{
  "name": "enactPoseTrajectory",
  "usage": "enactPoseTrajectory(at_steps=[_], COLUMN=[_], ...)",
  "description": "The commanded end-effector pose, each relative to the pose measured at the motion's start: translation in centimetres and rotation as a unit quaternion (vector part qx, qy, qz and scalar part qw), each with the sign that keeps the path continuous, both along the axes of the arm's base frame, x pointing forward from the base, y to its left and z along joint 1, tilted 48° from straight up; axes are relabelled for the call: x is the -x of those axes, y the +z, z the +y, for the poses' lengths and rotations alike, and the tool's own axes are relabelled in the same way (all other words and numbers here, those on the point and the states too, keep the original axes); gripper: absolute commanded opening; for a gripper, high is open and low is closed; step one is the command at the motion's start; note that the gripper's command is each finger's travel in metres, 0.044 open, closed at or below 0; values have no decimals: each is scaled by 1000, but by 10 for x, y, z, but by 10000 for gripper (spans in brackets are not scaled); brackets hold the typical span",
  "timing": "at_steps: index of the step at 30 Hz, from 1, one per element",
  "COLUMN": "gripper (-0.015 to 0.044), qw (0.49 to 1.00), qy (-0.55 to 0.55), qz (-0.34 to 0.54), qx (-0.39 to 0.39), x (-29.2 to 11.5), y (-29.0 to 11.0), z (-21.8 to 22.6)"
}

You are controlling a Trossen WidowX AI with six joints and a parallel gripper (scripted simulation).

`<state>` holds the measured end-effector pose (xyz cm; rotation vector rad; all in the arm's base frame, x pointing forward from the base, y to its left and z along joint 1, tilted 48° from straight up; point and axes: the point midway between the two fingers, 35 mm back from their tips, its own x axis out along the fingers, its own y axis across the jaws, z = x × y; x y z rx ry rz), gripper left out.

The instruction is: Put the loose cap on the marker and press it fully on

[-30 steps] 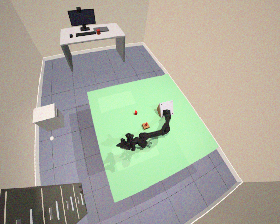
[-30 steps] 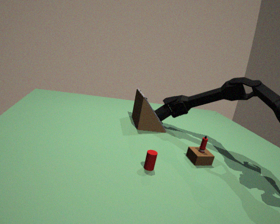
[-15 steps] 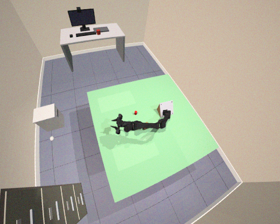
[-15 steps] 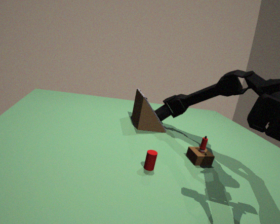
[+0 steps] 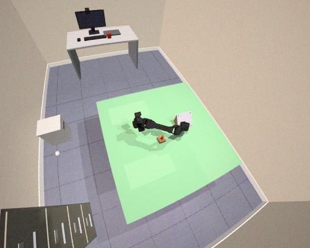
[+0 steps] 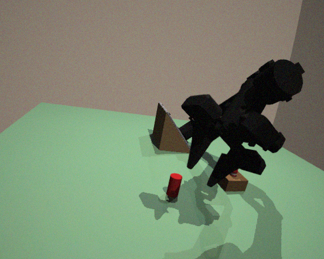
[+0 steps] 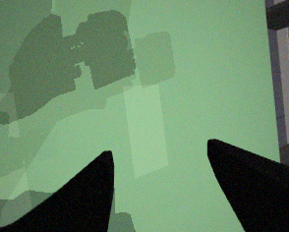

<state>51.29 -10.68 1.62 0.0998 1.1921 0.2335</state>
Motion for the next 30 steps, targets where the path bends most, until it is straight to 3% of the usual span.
enactPoseTrajectory(at_steps=[1, 8, 19, 30], gripper=[250, 250, 250, 250], qw=[982, 924, 922, 922], qy=[158, 305, 308, 308], qz=[68, 49, 47, 47], qx=[-78, -225, -229, -230], x=[70, 140, 146, 149], y=[-22, -16, -17, -47], z=[-11, -9, -7, 26])
